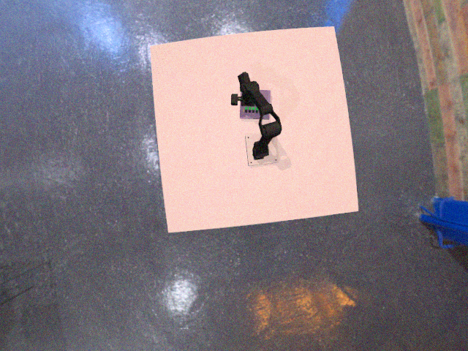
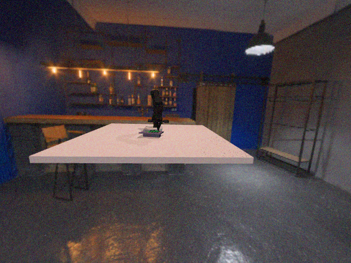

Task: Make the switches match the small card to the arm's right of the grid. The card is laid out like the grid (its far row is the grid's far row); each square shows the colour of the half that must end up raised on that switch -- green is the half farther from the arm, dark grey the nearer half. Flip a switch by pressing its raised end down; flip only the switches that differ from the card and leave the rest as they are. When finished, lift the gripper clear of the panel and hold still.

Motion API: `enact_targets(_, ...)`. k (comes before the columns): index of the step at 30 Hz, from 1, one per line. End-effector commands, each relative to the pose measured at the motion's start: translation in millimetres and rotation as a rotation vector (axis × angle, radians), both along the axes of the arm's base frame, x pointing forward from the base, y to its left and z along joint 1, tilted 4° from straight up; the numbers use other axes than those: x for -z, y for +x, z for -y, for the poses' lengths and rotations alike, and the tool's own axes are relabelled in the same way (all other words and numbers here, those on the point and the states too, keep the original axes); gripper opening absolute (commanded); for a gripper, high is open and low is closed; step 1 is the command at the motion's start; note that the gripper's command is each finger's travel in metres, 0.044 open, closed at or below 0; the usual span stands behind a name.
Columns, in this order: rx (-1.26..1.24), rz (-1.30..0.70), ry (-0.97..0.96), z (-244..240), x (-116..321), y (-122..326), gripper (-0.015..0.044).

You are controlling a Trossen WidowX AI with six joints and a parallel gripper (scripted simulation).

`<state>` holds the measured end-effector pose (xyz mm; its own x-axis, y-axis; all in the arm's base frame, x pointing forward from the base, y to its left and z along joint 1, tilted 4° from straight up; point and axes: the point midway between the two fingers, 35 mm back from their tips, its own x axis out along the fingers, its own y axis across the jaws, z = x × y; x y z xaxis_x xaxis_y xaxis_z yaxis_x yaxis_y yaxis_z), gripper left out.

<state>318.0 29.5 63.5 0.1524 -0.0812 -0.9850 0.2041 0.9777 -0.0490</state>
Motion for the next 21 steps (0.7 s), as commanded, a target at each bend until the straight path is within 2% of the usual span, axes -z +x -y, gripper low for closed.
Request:
enact_targets(1,-0.003,-0.002,-0.004,0.6,1.8,0.2,0.0)
enact_targets(21,-0.003,-0.002,-0.004,0.8,4.4,0.5,0.0)
